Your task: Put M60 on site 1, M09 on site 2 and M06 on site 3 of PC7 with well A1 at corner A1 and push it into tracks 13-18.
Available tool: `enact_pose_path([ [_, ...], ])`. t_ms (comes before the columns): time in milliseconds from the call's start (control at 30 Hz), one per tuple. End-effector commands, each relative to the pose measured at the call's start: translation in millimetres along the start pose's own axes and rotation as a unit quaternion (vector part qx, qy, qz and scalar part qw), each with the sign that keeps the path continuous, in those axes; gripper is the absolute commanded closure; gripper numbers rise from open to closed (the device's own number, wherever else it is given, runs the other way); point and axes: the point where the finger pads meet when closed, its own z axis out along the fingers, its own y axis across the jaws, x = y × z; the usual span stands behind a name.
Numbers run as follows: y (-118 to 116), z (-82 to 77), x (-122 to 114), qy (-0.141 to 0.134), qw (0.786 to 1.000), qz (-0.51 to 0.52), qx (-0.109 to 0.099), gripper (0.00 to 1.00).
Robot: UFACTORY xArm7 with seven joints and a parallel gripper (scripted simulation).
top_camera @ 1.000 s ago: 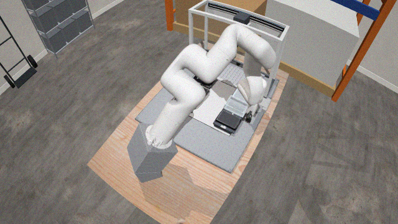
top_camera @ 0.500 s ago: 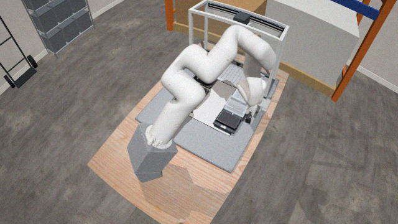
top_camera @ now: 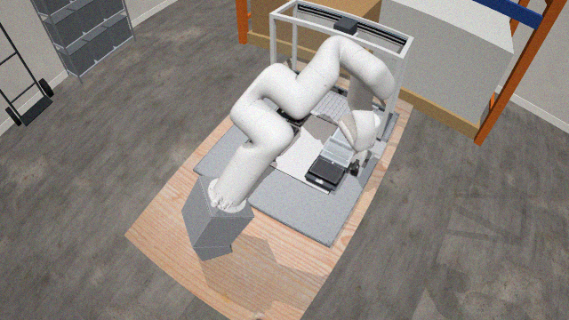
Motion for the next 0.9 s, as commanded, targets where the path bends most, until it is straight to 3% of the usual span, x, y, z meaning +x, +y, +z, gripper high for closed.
enact_pose_path([
  [0,-1.3,-0.8,-2.0,0.001,1.000,0.000,0.001,0.00],
  [867,-1.3,-0.8,-13.5,0.000,1.000,0.000,0.001,0.00],
])
